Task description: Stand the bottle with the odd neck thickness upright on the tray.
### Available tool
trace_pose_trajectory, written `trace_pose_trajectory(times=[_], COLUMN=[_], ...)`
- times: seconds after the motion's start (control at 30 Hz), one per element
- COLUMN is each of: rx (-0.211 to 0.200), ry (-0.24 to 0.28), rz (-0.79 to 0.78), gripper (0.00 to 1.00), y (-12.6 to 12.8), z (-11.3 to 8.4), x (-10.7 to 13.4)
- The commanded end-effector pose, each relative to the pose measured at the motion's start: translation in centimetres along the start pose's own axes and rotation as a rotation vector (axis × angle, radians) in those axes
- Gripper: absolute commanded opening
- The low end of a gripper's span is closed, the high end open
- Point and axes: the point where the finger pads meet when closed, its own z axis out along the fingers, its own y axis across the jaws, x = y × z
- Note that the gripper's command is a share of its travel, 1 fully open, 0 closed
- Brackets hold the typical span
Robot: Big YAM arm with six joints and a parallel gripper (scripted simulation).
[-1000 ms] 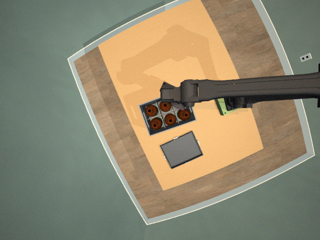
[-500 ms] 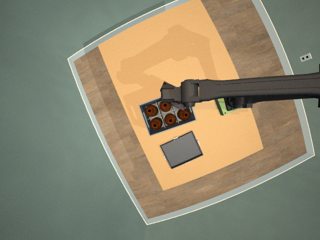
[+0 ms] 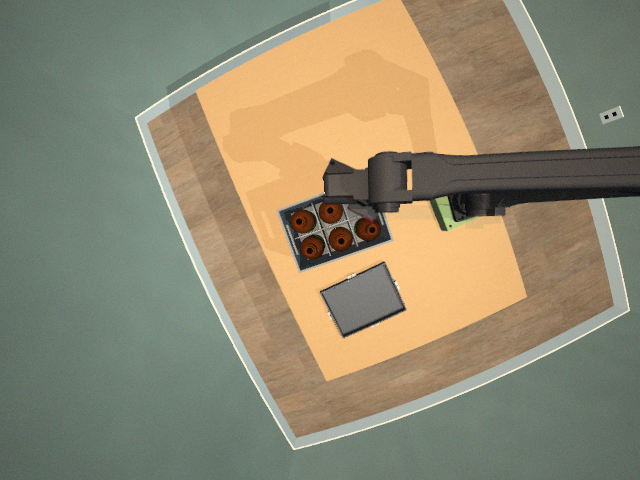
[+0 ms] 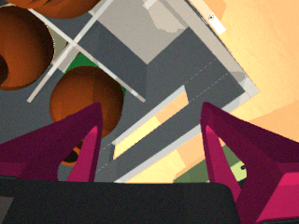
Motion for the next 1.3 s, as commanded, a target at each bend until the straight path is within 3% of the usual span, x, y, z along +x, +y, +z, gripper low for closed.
trace_pose_trajectory(times=[0.0,0.17,0.27,0.43,0.73,0.77,1.27], rx=[-0.024,-0.034,-0.023,-0.031,-0.028,-0.028,-0.028], ry=[-0.044,-0.066,-0.043,-0.059,-0.053,-0.053,-0.053], rz=[0.000,0.000,0.000,0.001,0.000,0.000,0.001], gripper=[0.61,0.61,0.61,0.61,0.61,0.00,0.00], y=[0.7,0.6,0.6,0.5,0.7,0.7,0.7], z=[-3.2,-5.7,-5.6,-7.0,-6.8,-6.8,-6.8], x=[-2.3,-2.1,-2.3,-2.1,-2.3,-2.3,-2.3])
